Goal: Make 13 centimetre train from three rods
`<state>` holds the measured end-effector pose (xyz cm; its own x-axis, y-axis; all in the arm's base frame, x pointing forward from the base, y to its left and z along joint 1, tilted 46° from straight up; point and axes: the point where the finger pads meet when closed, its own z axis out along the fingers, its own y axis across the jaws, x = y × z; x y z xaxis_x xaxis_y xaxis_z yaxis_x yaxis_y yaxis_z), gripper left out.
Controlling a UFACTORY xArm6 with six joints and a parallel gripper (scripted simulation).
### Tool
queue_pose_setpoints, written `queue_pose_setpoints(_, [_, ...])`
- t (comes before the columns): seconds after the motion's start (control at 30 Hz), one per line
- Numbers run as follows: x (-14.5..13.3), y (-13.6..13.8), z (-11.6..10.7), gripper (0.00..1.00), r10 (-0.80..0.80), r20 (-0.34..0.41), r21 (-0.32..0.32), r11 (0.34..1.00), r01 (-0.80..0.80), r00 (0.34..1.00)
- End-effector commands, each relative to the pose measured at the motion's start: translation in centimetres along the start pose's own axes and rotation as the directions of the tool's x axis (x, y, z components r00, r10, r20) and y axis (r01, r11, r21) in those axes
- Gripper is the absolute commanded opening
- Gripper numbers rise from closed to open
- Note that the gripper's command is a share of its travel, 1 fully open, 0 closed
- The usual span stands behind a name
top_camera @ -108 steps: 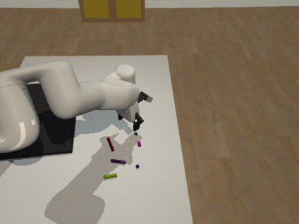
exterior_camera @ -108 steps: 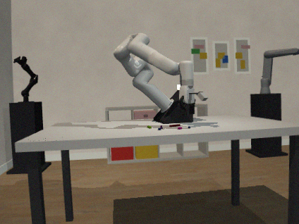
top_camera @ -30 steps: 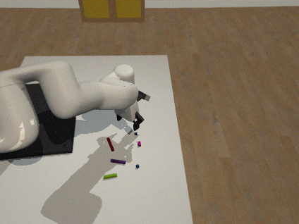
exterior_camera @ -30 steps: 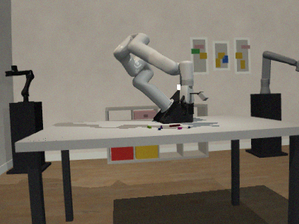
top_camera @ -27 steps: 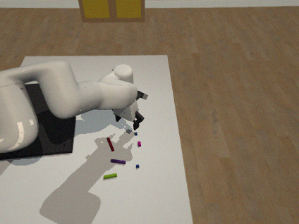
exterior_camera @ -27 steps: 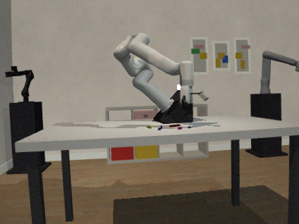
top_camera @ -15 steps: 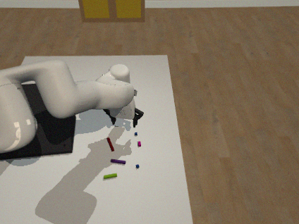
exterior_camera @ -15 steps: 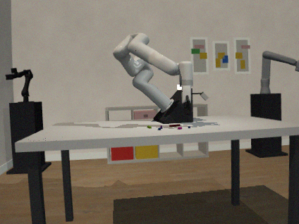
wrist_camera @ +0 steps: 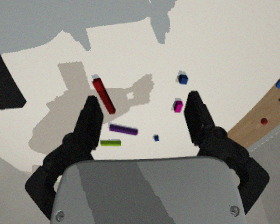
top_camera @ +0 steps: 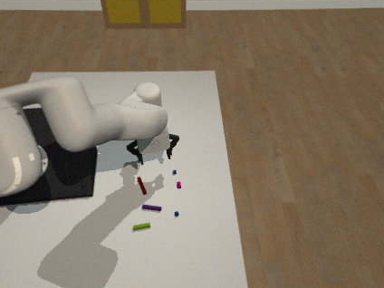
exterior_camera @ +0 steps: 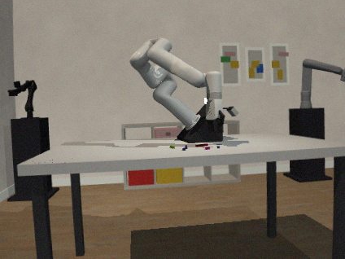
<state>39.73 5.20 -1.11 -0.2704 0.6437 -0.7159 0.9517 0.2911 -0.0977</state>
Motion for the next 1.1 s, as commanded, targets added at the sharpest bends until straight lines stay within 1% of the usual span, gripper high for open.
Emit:
queue_pose_setpoints(0.0, [0.1, -0.4, -0.1, 1.0, -0.165, -0.007, 0.004, 0.986, 0.165, 0.986])
queue_pose_setpoints(0.23, [0.3, -1.2, -0.1, 1.0, -0.388, -0.009, 0.003, 0.922, 0.388, 0.922])
queue_pose_setpoints(0.3, [0.3, -1.2, -0.1, 1.0, -0.388, -0.009, 0.003, 0.922, 0.388, 0.922])
queue_pose_setpoints(0.33, [0.4, -1.5, -0.1, 1.0, -0.465, -0.009, 0.003, 0.885, 0.465, 0.885])
queue_pose_setpoints(0.37, [0.4, -1.6, -0.1, 1.0, -0.494, -0.009, 0.003, 0.869, 0.494, 0.869])
queue_pose_setpoints(0.43, [0.5, -1.7, -0.1, 1.0, -0.532, -0.009, 0.003, 0.846, 0.532, 0.846])
queue_pose_setpoints(0.53, [0.6, -2.1, -0.1, 1.0, -0.614, -0.01, 0.003, 0.789, 0.614, 0.789])
queue_pose_setpoints(0.8, [0.8, -3.0, 0.0, 1.0, -0.8, -0.012, 0.001, 0.6, 0.8, 0.6])
queue_pose_setpoints(0.87, [0.8, -3.0, 0.0, 1.0, -0.8, -0.012, 0.001, 0.6, 0.8, 0.6])
queue_pose_setpoints(0.93, [0.9, -3.4, 0.0, 1.0, -0.864, -0.013, 0.0, 0.503, 0.864, 0.503])
queue_pose_setpoints(1.0, [0.9, -3.5, 0.0, 1.0, -0.886, -0.013, 0.0, 0.463, 0.886, 0.463])
queue_pose_setpoints(1.07, [0.9, -3.8, 0.0, 1.0, -0.915, -0.013, -0.001, 0.404, 0.915, 0.404])
